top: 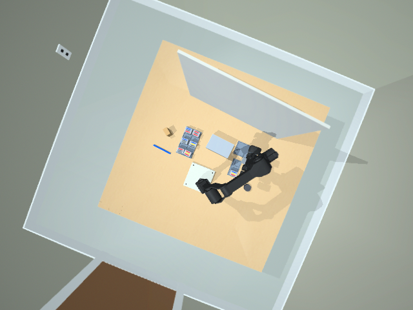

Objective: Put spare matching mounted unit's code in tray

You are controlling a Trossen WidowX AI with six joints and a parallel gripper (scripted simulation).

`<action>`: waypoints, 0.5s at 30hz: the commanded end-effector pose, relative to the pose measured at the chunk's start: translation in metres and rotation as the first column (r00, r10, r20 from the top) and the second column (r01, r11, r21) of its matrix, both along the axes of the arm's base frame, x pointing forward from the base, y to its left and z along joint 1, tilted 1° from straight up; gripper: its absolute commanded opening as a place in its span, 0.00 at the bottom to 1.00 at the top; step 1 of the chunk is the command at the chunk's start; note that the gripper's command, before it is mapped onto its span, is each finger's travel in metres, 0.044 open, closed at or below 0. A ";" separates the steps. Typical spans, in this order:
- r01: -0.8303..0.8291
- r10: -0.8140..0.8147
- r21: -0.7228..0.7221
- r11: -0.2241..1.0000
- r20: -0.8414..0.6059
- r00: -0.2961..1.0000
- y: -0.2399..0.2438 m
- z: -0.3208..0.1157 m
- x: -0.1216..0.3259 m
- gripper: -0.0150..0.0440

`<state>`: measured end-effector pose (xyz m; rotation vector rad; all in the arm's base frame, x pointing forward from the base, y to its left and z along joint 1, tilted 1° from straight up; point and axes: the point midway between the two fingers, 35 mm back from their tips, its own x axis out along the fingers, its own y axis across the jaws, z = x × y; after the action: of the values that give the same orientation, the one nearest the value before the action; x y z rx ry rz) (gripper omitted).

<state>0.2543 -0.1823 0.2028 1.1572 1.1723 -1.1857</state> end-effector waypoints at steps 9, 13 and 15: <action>0.003 -0.003 0.002 1.000 0.010 1.000 -0.002 0.003 0.043 0.25; 0.003 -0.003 0.001 1.000 0.013 1.000 -0.001 0.002 0.058 0.25; 0.003 -0.003 0.001 1.000 0.015 1.000 -0.001 0.002 0.066 0.25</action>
<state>0.3118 -0.1841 0.2046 1.1606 1.1635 -1.1781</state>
